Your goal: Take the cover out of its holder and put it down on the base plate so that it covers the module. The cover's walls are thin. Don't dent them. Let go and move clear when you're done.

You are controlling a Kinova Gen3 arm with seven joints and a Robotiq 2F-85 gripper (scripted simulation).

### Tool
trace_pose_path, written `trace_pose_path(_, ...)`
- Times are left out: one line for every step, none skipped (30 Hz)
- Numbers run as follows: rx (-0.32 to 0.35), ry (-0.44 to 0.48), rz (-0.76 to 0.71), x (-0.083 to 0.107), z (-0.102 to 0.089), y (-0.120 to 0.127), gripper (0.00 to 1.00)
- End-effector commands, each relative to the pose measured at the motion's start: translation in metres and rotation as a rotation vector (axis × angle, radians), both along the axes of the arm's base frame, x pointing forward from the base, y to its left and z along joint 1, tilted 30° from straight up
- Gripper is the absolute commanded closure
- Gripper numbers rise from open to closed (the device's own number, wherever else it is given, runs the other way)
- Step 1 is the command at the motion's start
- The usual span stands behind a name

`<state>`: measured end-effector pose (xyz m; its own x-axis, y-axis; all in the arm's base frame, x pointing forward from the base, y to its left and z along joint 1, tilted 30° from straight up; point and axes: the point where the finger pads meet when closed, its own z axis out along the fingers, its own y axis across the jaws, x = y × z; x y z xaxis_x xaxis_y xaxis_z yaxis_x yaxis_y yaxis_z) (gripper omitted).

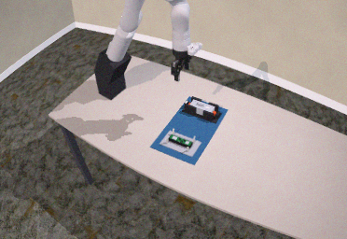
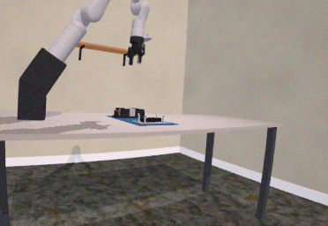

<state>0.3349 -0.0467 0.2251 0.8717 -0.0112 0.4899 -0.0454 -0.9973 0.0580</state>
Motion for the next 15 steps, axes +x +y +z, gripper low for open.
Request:
trace_pose_path(-0.001, -0.003, -0.002, 0.008, -0.007, 0.006, 0.0)
trace_pose_path(-0.001, -0.004, -0.005, 0.011, -0.01, 0.008, 0.0)
trace_pose_path(-0.002, -0.005, -0.007, 0.015, -0.014, 0.011, 0.0)
trace_pose_path(-0.002, -0.006, -0.009, 0.019, -0.018, 0.014, 0.0)
trace_pose_path(-0.002, -0.007, -0.012, 0.023, -0.021, 0.017, 0.0)
trace_pose_path(-0.003, -0.008, -0.014, 0.027, -0.025, 0.019, 0.0)
trace_pose_path(-0.003, -0.009, -0.016, 0.031, -0.029, 0.022, 0.0)
trace_pose_path(-0.004, -0.01, -0.018, 0.035, -0.032, 0.025, 0.0)
trace_pose_path(-0.004, -0.011, -0.021, 0.038, -0.036, 0.028, 0.0)
trace_pose_path(-0.004, -0.011, -0.021, 0.038, -0.036, 0.028, 0.0)
trace_pose_path(-0.004, -0.011, -0.021, 0.038, -0.036, 0.028, 0.0)
trace_pose_path(-0.004, -0.011, -0.021, 0.038, -0.036, 0.028, 0.0)
trace_pose_path(-0.004, -0.011, -0.021, 0.038, -0.036, 0.028, 0.0)
trace_pose_path(-0.004, -0.011, -0.021, 0.038, -0.036, 0.028, 0.0)
trace_pose_path(-0.004, -0.011, -0.021, 0.038, -0.036, 0.028, 0.0)
